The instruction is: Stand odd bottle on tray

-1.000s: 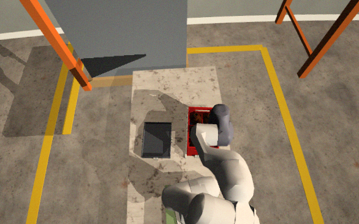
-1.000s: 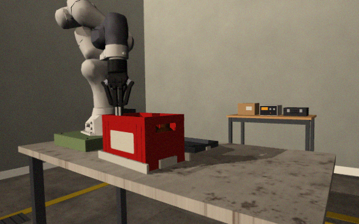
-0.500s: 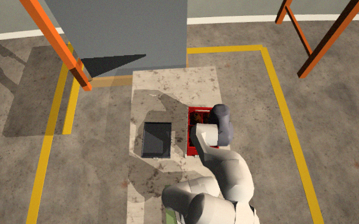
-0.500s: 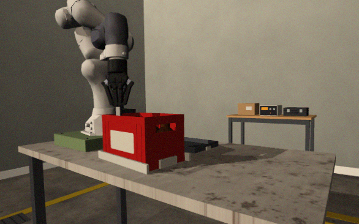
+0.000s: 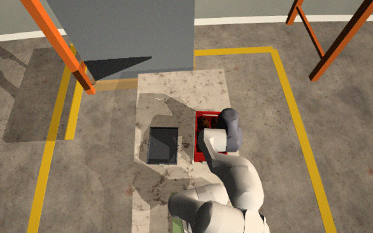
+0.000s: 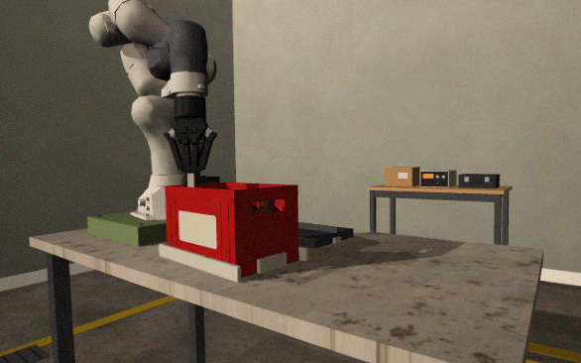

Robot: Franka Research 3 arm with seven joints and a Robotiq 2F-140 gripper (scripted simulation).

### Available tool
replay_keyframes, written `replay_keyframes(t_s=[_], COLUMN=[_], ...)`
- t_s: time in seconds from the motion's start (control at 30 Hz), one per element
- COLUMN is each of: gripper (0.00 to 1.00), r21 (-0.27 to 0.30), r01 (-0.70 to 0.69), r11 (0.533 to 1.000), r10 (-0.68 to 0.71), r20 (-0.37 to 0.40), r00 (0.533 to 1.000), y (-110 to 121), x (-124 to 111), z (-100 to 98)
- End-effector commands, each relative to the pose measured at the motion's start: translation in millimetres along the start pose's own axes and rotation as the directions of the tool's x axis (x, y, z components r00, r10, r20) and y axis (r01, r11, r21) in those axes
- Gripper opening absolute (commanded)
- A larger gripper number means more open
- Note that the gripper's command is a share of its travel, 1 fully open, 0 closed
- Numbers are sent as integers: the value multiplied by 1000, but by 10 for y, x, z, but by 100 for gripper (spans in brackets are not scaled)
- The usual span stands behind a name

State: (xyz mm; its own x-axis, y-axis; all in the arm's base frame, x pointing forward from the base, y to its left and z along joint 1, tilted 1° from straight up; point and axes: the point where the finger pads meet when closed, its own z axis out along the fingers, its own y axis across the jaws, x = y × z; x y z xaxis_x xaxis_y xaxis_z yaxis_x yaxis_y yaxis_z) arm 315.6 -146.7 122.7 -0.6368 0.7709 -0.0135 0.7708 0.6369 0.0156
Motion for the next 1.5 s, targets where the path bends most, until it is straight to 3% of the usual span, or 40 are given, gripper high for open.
replay_keyframes(t_s=[0.0, 1.03, 1.07, 1.47], gripper=[10, 10, 44, 44], r21=[2, 2, 2, 2], r01=[4, 4, 4, 4], r11=[1000, 1000, 1000, 1000], r10=[-4, -4, -4, -4], r20=[0, 0, 0, 0], r00=[1000, 1000, 1000, 1000], y=[0, 0, 0, 0], x=[2, 2, 2, 2], z=[9, 9, 9, 9])
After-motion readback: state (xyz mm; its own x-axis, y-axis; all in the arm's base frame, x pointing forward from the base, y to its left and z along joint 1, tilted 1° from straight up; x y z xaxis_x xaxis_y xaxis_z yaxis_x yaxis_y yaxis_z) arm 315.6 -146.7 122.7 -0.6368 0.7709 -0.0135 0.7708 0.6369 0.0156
